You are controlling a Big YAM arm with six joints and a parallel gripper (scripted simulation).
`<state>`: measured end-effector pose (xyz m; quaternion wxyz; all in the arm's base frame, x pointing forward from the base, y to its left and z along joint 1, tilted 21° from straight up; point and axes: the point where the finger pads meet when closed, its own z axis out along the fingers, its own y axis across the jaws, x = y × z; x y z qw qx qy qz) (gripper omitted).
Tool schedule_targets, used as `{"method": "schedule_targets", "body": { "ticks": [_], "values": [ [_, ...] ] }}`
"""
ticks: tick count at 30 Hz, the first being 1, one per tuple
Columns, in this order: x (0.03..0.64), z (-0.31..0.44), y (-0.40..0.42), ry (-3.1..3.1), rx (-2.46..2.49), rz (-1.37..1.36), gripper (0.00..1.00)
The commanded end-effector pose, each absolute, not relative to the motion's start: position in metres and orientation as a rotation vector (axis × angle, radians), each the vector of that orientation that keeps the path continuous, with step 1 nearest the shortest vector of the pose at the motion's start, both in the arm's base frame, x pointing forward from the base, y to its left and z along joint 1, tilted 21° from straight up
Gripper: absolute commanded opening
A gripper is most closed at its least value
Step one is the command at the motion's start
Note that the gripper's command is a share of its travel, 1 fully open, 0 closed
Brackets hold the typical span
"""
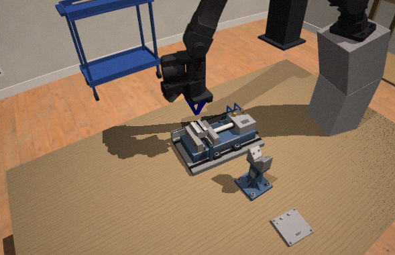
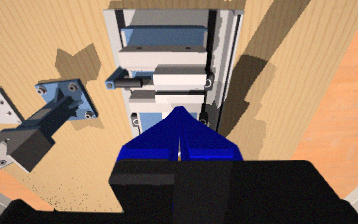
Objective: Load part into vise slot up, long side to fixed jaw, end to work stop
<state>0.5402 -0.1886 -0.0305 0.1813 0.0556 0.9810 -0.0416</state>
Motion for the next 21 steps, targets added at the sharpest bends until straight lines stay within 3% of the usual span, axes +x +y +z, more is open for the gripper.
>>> {"method": "schedule_targets", "body": {
  "ticks": [1, 11, 21],
  "values": [
    [0.540, -0.017, -0.190, 2.760, 0.155, -0.126, 0.00],
    [0.534, -0.027, -0.239, 2.768, 0.162, -0.122, 0.00],
    [0.543, -0.011, -0.229, 2.742, 0.127, -0.130, 0.00]
  ]
}}
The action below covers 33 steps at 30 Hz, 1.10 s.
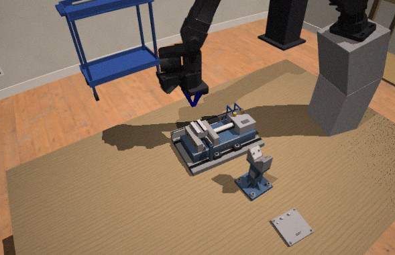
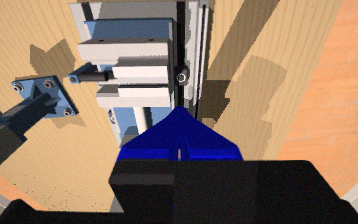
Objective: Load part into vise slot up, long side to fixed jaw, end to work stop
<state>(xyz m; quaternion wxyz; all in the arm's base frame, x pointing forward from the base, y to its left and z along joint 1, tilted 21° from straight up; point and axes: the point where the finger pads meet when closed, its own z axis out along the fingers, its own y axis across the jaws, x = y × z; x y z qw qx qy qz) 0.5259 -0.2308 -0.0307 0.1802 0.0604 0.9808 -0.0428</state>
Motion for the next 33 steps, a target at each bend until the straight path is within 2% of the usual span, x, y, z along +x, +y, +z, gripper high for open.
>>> {"method": "schedule_targets", "body": {
  "ticks": [1, 33],
  "values": [
    [0.543, -0.011, -0.230, 2.742, 0.129, -0.131, 0.00],
    [0.537, -0.022, -0.237, 2.759, 0.157, -0.125, 0.00]
  ]
}}
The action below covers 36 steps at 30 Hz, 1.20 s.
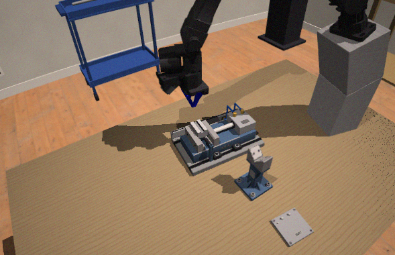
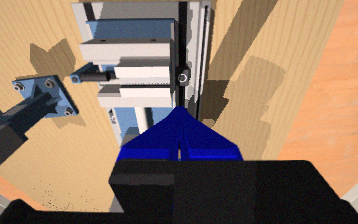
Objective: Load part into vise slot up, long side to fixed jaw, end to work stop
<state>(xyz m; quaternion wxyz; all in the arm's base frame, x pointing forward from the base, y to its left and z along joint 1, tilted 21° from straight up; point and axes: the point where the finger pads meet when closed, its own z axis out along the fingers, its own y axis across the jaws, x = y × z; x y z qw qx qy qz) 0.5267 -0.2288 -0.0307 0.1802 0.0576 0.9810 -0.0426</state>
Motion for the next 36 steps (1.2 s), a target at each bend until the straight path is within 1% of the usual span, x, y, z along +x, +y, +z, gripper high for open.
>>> {"method": "schedule_targets", "body": {
  "ticks": [1, 4, 5, 8, 21, 22, 24, 36],
  "values": [
    [0.536, -0.027, -0.236, 2.766, 0.158, -0.121, 0.00],
    [0.536, -0.029, -0.236, 2.769, 0.158, -0.119, 0.00],
    [0.540, -0.011, -0.238, 2.739, 0.155, -0.134, 0.00],
    [0.539, -0.031, -0.237, 2.761, 0.156, -0.123, 0.00],
    [0.549, -0.039, -0.237, 2.742, 0.154, -0.131, 0.00],
    [0.553, -0.026, -0.239, 2.718, 0.151, -0.142, 0.00],
    [0.550, -0.048, -0.237, 2.748, 0.154, -0.127, 0.00],
    [0.560, -0.056, -0.237, 2.735, 0.152, -0.131, 0.00]
  ]
}}
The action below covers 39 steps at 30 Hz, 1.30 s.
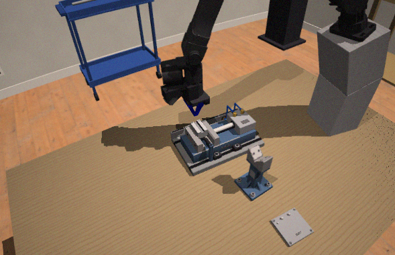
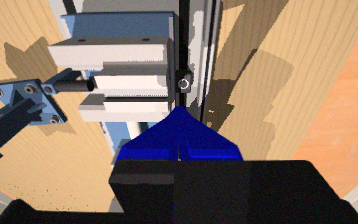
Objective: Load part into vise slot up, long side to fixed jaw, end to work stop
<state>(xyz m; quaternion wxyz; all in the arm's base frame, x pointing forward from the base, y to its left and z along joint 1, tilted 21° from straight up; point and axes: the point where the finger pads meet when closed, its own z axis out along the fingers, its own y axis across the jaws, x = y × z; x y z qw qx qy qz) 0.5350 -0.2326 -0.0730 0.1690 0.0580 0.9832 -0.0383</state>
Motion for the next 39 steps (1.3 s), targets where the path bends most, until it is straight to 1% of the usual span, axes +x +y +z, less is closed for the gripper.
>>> {"method": "schedule_targets", "body": {
  "ticks": [1, 3, 4, 8, 11, 15, 19, 20, 39],
  "values": [
    [0.560, -0.056, -0.237, 2.735, 0.152, -0.131, 0.00],
    [0.562, -0.053, -0.237, 2.727, 0.151, -0.134, 0.00],
    [0.558, -0.067, -0.235, 2.749, 0.153, -0.124, 0.00],
    [0.560, -0.072, -0.235, 2.750, 0.153, -0.123, 0.00],
    [0.565, -0.062, -0.236, 2.731, 0.151, -0.132, 0.00],
    [0.561, -0.075, -0.235, 2.750, 0.154, -0.123, 0.00],
    [0.563, -0.071, -0.236, 2.742, 0.154, -0.126, 0.00],
    [0.565, -0.059, -0.237, 2.724, 0.152, -0.135, 0.00],
    [0.565, -0.060, -0.237, 2.725, 0.152, -0.134, 0.00]
  ]
}}
